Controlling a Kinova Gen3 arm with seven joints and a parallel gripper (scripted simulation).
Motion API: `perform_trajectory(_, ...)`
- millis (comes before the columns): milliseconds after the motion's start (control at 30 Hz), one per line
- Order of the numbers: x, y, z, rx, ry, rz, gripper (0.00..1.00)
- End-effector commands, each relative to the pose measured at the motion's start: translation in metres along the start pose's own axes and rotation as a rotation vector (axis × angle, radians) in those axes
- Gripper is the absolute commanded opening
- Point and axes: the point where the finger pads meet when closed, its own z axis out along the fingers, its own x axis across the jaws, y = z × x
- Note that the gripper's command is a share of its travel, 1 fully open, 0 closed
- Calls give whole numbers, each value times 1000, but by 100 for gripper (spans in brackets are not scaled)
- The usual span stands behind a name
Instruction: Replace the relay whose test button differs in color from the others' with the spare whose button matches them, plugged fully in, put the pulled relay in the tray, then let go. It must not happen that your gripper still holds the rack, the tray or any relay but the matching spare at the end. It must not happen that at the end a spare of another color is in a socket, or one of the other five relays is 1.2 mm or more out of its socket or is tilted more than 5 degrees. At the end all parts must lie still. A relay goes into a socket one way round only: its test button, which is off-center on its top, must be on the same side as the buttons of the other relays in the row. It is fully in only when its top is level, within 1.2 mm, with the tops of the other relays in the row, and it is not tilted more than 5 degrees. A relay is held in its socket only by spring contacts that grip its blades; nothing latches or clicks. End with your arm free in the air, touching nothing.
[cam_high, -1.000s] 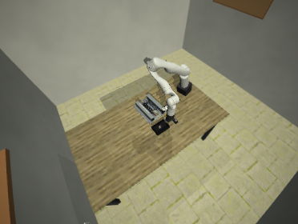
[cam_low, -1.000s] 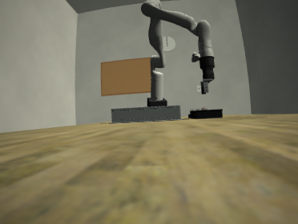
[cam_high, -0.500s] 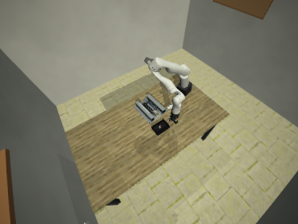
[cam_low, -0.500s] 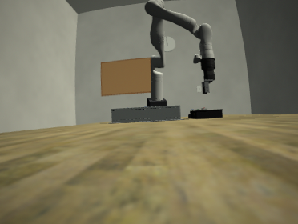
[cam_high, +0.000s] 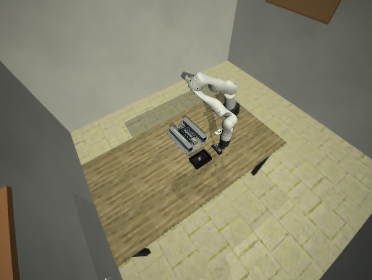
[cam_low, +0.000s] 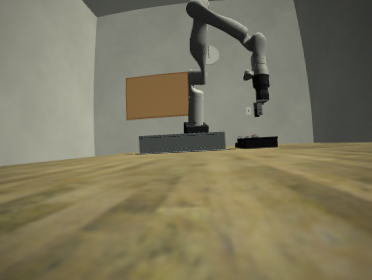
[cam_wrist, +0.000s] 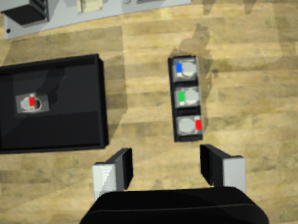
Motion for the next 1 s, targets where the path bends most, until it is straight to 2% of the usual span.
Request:
perform_trajectory(0,12,8,-3,-4,-2,-20,100)
perform_trajectory(267,40,21,-8,-5,-2,-27,100)
perform_trajectory(367,35,17,-7,-2,-2,-12,100)
perform_trajectory(967,45,24,-9,-4,-3,-23,100)
